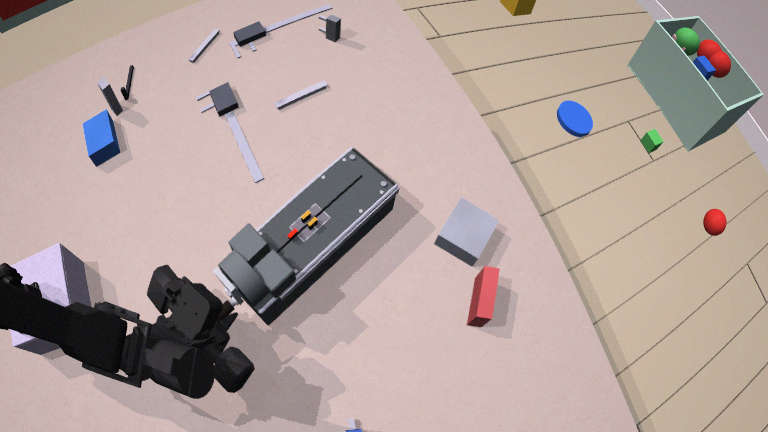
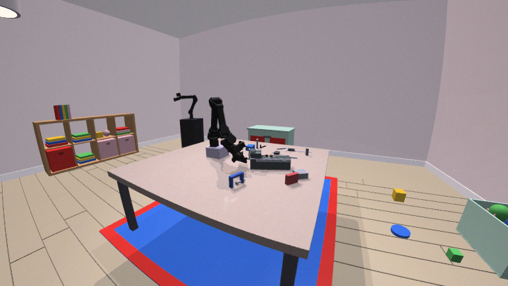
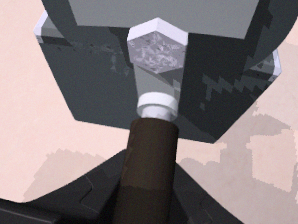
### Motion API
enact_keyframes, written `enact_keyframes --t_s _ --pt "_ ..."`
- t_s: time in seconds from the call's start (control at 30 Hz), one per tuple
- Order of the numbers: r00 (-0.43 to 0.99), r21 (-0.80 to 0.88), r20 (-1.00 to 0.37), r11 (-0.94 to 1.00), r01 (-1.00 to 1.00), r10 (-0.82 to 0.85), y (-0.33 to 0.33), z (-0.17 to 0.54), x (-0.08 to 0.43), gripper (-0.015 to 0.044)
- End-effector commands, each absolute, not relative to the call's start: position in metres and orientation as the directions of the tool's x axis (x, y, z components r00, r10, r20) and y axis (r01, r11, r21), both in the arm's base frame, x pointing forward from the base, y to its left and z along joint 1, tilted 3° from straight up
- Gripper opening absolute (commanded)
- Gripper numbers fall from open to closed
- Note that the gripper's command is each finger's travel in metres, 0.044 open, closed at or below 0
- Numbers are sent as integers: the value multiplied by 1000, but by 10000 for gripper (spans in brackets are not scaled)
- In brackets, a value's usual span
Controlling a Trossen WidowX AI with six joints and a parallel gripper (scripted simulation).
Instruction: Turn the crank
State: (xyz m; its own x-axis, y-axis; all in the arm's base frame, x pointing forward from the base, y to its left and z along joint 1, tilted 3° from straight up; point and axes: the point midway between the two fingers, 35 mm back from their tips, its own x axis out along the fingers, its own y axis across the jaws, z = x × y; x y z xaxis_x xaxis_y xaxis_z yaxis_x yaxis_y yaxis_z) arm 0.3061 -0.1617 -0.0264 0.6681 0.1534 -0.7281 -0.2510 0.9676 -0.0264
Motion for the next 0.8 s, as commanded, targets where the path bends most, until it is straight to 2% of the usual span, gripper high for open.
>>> enact_keyframes --t_s 0.0,0.77 --pt "673 -50 -729 970 -239 128 -171 -25 308 0" --pt "673 -50 -729 970 -239 128 -172 -24 309 0"
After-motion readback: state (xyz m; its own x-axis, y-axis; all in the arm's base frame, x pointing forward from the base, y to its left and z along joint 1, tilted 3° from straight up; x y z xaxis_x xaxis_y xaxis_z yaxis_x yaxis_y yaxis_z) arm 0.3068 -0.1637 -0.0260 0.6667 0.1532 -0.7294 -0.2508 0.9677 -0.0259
